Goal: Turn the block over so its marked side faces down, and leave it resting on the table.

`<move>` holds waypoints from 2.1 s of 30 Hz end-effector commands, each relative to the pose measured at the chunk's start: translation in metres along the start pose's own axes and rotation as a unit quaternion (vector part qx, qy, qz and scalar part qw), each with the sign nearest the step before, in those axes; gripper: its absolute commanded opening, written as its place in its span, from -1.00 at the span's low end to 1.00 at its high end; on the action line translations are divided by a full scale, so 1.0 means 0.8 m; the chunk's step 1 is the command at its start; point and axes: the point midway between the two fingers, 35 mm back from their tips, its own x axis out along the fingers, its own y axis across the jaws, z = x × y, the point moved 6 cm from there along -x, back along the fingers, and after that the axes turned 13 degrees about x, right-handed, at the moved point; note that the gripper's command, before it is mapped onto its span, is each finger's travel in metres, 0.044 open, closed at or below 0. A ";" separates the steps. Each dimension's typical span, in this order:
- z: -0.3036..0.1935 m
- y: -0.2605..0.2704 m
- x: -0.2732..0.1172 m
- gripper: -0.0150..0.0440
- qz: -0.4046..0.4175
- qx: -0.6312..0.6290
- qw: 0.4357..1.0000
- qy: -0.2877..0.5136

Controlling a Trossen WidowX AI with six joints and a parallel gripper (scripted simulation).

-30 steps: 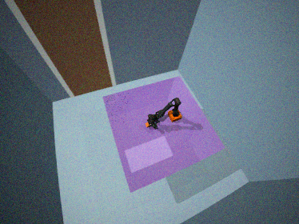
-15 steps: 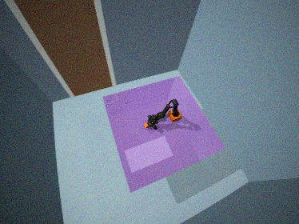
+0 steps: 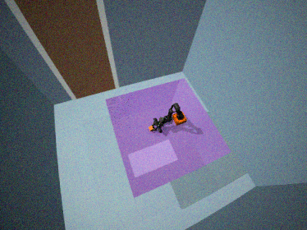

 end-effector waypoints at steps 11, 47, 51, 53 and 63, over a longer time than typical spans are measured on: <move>-0.003 -0.001 -0.008 -0.49 0.008 -0.001 0.999 -0.033; -0.003 -0.001 -0.008 1.00 0.008 -0.001 0.999 -0.033; -0.003 -0.001 -0.008 1.00 0.008 -0.001 0.999 -0.033; -0.003 -0.001 -0.008 1.00 0.008 -0.001 0.999 -0.033; -0.003 -0.001 -0.008 1.00 0.008 -0.001 0.999 -0.033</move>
